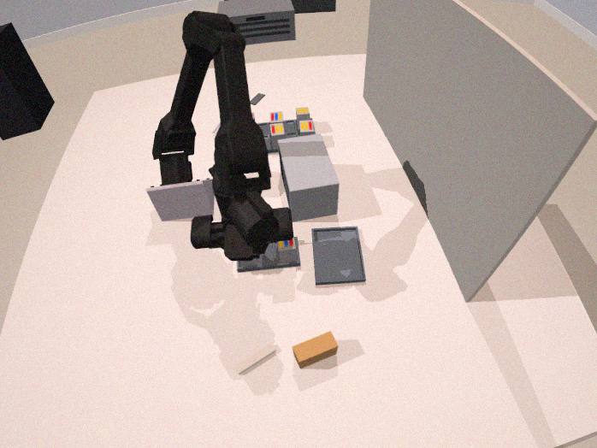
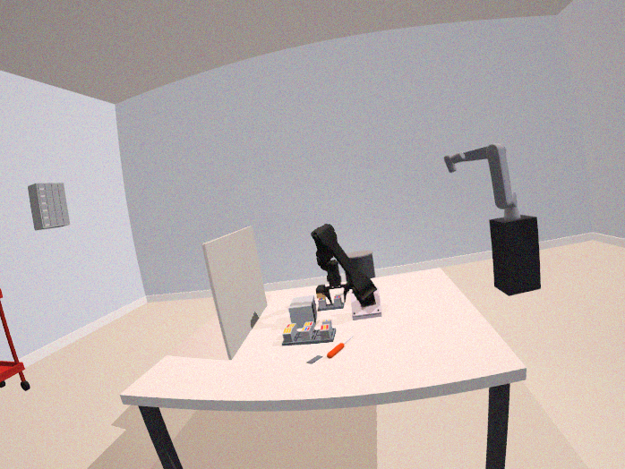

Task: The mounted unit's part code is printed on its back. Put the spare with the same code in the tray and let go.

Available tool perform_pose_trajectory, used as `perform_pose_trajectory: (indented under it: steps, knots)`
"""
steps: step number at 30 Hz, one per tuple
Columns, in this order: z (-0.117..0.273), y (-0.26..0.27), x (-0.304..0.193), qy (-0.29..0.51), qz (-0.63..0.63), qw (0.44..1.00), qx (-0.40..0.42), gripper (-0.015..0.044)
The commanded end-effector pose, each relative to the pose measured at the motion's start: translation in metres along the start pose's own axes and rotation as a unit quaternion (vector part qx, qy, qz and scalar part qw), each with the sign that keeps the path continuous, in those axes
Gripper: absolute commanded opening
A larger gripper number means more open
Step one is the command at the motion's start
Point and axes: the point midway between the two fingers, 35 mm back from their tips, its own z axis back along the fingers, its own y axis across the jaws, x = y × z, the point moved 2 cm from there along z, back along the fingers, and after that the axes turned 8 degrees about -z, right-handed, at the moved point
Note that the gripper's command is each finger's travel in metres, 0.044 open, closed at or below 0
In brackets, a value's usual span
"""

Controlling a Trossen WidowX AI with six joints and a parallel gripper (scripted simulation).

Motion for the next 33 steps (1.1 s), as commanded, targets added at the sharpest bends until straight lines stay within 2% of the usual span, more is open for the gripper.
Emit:
perform_pose_trajectory:
  steps: [1, 12, 16, 25, 30, 33]
  knots:
    - [-0.0014, 0.0002, -0.0003, 0.003, -0.002, 1.0, 0.001, 0.03]
    - [-0.0014, 0.0002, -0.0003, 0.003, -0.002, 1.0, 0.001, 0.03]
    - [0.0, 0.0, 0.0, 0.0, 0.0, 1.0, 0.0, 0.0195]
    - [0.0, 0.0, 0.0, 0.0, 0.0, 1.0, 0.0, 0.0135]
    - [0.0, 0.0, 0.0, 0.0, 0.0, 1.0, 0.0, 0.0004]
    - [0.0, 0.0, 0.0, 0.0, 0.0, 1.0, 0.0, 0.0]
